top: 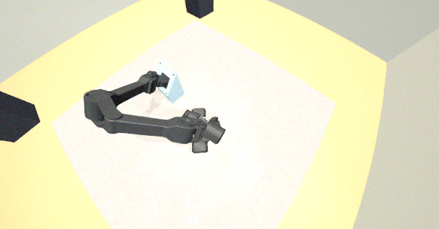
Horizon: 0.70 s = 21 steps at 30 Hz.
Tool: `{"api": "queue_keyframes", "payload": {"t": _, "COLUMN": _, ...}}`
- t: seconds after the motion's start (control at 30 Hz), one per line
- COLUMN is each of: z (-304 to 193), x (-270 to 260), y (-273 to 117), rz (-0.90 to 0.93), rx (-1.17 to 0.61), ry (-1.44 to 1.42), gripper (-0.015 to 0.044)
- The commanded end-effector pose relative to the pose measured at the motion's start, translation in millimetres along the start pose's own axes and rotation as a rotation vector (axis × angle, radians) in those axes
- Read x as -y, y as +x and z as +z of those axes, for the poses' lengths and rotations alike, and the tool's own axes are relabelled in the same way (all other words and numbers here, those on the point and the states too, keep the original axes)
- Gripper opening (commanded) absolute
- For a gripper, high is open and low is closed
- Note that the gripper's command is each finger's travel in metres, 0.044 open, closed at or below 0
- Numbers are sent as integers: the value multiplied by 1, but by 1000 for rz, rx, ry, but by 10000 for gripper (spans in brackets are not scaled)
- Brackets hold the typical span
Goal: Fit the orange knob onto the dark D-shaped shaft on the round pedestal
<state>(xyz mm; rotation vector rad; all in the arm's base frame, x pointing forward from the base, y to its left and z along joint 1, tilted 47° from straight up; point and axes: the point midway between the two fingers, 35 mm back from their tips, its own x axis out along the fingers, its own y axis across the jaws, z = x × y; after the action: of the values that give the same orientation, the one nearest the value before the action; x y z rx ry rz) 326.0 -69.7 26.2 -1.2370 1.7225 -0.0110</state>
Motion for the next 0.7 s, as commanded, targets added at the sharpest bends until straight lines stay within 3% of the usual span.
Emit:
{"api": "queue_keyframes", "payload": {"t": 0.0, "z": 1, "x": -1, "y": 0, "rz": 1, "rx": 3, "ry": -4, "gripper": 0}}
{"api": "queue_keyframes", "payload": {"t": 0.67, "z": -2, "x": -1, "y": -3, "rz": 1, "rx": 3, "ry": -4, "gripper": 0}}
